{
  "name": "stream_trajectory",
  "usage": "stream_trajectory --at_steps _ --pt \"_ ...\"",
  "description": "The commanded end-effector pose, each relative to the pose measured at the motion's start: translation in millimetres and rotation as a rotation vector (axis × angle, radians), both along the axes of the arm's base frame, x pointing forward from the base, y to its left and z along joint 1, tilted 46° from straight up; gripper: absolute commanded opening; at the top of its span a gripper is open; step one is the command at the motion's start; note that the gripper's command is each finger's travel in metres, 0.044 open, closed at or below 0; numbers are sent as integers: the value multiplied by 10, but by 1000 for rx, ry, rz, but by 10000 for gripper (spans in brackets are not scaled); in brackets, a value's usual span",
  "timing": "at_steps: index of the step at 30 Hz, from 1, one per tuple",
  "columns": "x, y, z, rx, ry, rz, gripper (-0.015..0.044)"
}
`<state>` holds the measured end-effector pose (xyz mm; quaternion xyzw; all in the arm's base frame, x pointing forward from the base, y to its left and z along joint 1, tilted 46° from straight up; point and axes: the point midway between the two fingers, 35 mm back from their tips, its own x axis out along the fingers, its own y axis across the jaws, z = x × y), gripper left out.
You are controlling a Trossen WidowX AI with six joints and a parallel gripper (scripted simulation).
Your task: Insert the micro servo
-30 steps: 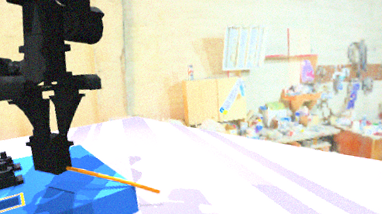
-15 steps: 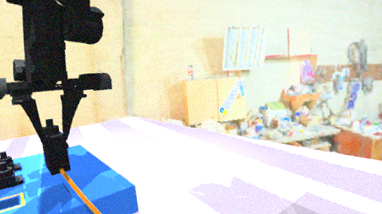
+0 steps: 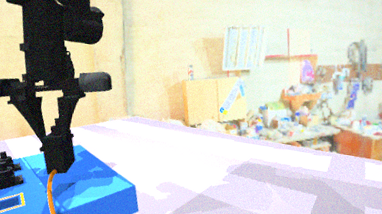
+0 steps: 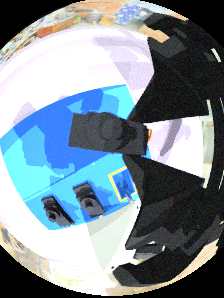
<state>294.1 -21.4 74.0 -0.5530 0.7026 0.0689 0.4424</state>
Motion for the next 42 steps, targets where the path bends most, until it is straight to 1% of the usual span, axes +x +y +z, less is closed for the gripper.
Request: stream_trajectory --at_steps 1,27,35,42 --pt "-2 -3 17 -2 -103 -96 0" --pt "-2 -3 17 2 -745 -720 0" --pt "-22 -2 16 2 -761 -736 0" --pt "-268 10 2 2 -760 -736 0"
